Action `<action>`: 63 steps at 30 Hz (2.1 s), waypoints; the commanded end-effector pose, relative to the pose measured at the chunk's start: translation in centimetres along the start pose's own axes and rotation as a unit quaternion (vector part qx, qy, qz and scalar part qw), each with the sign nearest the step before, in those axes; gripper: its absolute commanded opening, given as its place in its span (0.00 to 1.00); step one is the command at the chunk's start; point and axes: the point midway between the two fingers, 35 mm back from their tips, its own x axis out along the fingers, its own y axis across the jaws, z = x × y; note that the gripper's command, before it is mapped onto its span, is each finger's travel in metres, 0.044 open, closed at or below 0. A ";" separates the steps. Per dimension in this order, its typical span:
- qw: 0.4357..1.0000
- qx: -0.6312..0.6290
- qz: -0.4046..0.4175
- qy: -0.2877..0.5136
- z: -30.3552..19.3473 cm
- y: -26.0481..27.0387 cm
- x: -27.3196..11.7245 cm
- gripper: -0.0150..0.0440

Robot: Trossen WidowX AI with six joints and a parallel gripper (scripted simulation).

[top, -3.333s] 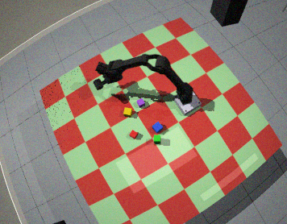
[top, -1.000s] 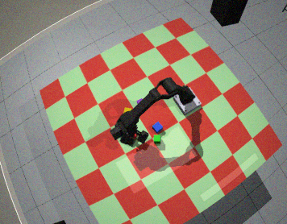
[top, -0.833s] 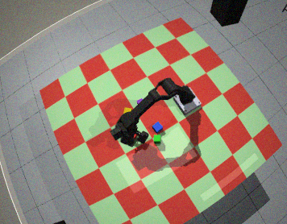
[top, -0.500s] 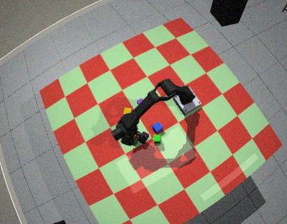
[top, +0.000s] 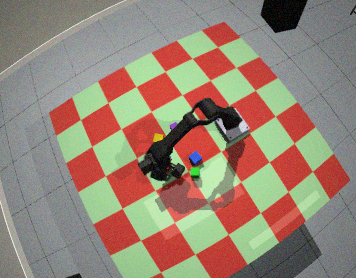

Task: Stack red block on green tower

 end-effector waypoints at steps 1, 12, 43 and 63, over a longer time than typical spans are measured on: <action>1.000 -0.001 -0.002 0.000 0.0 0.0 0.0 0.91; 1.000 -0.001 -0.002 0.000 0.0 0.0 0.0 0.49; 1.000 -0.001 -0.002 0.000 0.0 0.0 -10.9 0.25; 1.000 -0.001 -0.001 0.000 -0.4 3.1 -11.9 0.25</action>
